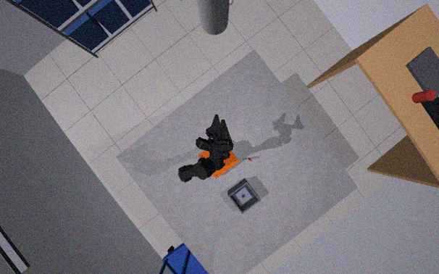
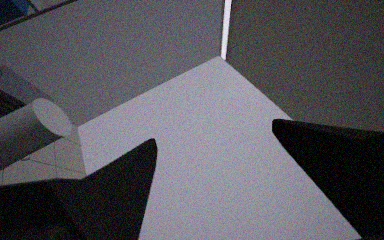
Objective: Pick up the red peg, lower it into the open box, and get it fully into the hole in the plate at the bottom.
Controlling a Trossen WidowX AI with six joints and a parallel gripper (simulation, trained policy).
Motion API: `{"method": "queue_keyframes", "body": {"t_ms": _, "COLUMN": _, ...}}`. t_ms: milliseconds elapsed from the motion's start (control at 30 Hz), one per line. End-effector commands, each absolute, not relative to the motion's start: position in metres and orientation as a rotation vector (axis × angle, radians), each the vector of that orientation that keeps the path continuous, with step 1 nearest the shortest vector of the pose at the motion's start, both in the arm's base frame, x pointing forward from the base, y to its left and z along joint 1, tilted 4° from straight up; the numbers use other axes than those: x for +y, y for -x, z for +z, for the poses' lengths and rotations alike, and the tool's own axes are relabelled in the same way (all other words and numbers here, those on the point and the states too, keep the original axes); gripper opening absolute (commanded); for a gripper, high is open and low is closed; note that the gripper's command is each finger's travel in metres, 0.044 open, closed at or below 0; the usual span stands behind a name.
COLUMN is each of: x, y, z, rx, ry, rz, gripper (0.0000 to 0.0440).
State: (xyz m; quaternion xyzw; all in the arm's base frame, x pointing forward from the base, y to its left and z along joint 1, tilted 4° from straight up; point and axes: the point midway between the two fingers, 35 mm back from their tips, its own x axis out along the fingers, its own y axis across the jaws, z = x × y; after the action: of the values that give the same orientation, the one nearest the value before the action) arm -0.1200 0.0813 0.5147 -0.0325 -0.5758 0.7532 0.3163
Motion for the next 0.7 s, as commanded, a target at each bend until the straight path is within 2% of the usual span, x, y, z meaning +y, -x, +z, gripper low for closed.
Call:
{"method": "queue_keyframes", "body": {"t_ms": 0, "x": 0.099, "y": 0.114, "z": 0.507, "rx": -1.390, "ry": 0.108, "rz": 2.004, "gripper": 0.0440}}
{"method": "queue_keyframes", "body": {"t_ms": 667, "x": 0.195, "y": 0.051, "z": 0.444, "rx": -0.589, "ry": 0.178, "rz": 1.931, "gripper": 0.0440}}
